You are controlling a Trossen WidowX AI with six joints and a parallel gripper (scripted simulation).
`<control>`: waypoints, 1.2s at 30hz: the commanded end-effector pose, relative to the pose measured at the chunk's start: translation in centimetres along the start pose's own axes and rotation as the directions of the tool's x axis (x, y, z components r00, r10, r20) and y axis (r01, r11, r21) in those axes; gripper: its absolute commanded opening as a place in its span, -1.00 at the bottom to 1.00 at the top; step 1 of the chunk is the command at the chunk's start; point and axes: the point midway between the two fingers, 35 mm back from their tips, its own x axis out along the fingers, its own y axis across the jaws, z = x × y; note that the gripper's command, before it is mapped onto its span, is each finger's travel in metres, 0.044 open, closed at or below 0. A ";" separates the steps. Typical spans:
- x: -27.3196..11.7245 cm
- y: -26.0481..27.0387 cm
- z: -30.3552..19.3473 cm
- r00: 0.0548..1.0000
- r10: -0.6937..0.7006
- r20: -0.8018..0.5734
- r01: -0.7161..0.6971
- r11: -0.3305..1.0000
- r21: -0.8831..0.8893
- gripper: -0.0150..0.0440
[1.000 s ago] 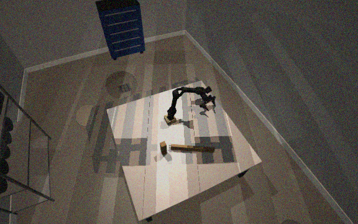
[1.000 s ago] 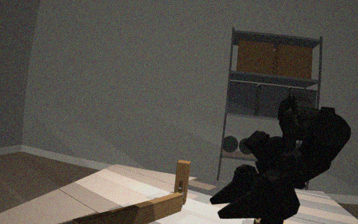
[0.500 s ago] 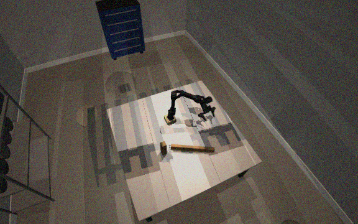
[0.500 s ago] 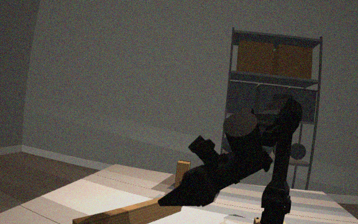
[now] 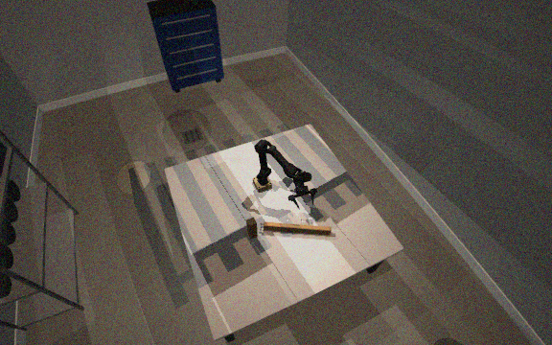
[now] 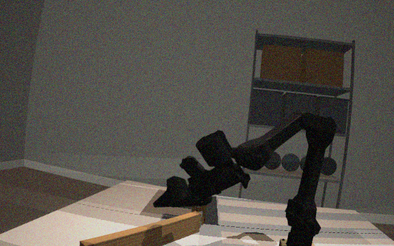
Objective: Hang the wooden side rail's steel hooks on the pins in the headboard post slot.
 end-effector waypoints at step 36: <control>-5.1 -30.8 -2.6 0.907 -0.270 0.324 0.278 0.960 0.021 1.00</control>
